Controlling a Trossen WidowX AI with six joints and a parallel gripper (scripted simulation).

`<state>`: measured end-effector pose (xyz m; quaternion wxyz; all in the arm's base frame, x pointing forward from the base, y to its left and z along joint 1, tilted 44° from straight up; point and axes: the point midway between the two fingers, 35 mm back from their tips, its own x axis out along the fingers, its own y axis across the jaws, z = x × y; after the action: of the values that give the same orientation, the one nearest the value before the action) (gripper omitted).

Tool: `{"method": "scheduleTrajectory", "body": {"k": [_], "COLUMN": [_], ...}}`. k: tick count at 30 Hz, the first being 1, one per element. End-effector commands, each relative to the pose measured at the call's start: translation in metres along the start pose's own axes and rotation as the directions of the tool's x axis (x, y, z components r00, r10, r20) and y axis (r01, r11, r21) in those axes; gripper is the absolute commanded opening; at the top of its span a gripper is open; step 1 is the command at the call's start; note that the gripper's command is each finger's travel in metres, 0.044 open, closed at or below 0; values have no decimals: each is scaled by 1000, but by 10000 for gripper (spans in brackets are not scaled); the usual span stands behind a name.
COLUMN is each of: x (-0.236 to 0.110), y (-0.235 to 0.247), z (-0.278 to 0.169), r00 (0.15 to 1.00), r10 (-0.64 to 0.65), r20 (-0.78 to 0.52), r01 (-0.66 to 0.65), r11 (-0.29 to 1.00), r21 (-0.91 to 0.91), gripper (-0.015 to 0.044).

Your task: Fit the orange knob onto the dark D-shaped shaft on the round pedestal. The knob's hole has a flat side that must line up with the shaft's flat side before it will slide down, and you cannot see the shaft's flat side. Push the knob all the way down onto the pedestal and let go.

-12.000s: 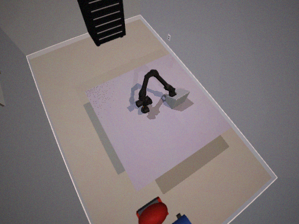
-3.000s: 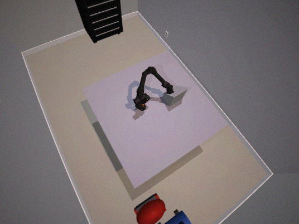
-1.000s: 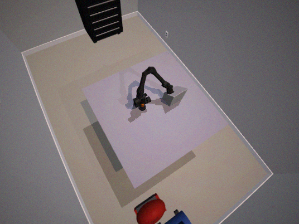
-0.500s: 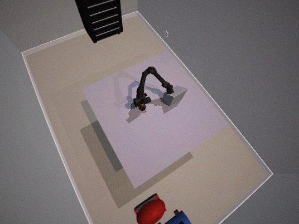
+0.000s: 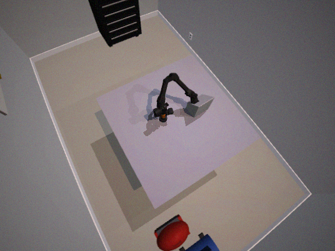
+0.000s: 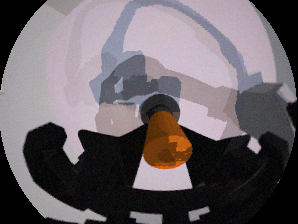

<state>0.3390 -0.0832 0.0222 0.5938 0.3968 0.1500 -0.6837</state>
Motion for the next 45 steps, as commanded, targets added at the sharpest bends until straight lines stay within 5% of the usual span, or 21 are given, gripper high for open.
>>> {"method": "scheduleTrajectory", "body": {"k": [1, 45], "x": [1, 3], "y": [0, 0], "z": [0, 1], "r00": [1000, 1000], "r10": [2, 2], "r20": [2, 2], "r01": [-2, -3], "r11": [1000, 977], "r21": [6, 213], "gripper": [0, 0]}}
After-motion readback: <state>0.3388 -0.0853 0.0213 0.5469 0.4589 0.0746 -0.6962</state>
